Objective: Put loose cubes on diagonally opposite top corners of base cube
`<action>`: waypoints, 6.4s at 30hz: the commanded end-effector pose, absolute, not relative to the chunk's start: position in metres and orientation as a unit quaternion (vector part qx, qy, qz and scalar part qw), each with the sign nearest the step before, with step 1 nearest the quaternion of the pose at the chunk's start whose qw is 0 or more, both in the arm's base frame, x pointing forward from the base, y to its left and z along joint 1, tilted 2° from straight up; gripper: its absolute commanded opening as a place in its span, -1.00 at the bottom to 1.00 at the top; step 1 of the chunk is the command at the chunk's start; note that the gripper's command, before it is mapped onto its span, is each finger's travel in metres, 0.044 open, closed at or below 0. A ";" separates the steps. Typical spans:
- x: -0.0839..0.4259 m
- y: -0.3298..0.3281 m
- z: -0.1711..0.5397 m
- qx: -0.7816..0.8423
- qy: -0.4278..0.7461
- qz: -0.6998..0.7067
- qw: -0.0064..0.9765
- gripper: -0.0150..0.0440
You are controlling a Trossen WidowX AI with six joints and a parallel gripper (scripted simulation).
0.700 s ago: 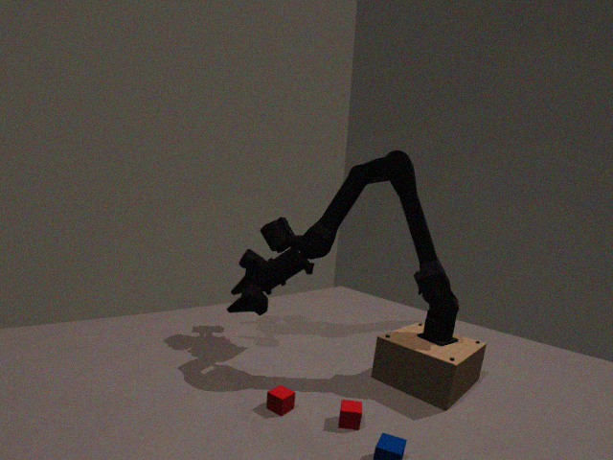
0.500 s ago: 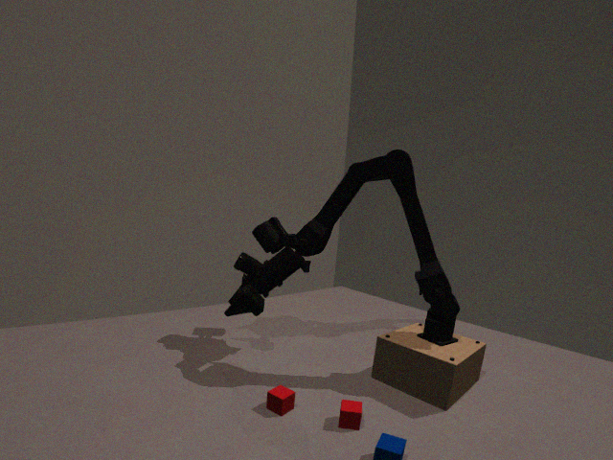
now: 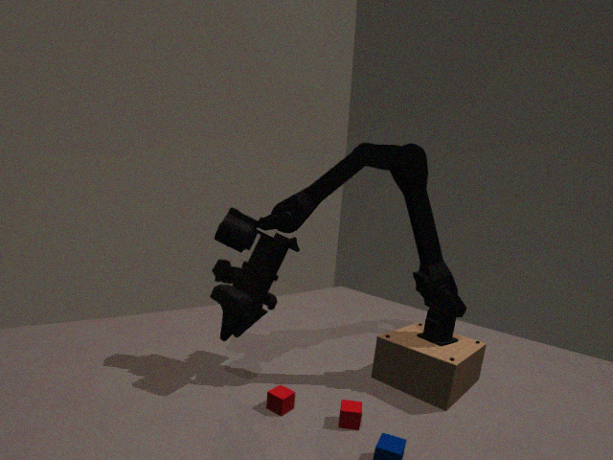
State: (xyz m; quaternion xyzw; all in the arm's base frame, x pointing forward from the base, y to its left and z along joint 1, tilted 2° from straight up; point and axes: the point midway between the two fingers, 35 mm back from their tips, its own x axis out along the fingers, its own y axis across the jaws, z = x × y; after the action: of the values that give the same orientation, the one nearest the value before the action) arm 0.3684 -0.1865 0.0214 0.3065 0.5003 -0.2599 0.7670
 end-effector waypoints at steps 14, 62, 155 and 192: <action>0.342 -0.048 0.069 0.394 0.584 -0.403 0.585 0.41; 0.340 -0.050 -0.041 0.393 0.584 -0.404 0.584 -0.13; 0.293 0.090 0.034 -0.214 0.676 0.220 0.670 -0.14; 0.269 0.121 0.000 -0.402 0.582 0.410 0.576 -0.14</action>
State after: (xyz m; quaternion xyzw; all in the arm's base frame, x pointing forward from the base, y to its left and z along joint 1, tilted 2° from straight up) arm 0.2704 0.1214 0.0079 -0.4022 0.5816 0.4065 0.5786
